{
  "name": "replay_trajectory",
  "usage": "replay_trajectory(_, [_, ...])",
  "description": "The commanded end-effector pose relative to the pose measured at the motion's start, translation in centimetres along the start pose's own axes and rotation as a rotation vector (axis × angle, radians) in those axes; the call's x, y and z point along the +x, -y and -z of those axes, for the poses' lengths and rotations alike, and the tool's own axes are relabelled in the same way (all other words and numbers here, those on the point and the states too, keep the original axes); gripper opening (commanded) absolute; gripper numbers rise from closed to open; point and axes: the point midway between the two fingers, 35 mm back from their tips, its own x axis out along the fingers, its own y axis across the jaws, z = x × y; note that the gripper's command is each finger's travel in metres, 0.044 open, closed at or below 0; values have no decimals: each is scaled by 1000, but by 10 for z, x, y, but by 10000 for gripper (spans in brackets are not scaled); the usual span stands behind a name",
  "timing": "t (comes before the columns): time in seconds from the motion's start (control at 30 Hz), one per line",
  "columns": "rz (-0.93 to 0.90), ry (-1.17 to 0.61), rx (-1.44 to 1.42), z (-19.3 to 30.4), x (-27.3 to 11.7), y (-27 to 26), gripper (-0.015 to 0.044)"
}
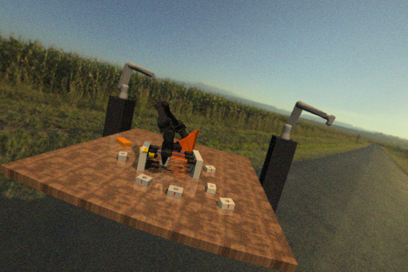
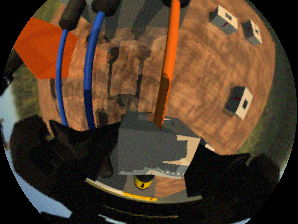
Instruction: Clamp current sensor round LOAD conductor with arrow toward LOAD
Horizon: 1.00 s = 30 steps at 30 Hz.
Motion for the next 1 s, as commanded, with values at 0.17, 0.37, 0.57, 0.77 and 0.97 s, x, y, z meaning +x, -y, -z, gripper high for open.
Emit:
replay_trajectory(0.17, [16, 8, -8, -6, -6, 3, 0])
replay_trajectory(0.37, [16, 8, -8, -6, -6, 3, 0])
replay_trajectory(0.57, [16, 8, -8, -6, -6, 3, 0])
replay_trajectory(0.77, [0, 0, 0, 0, 0, 0, 0])
replay_trajectory(0.97, [0, 0, 0, 0, 0, 0, 0])
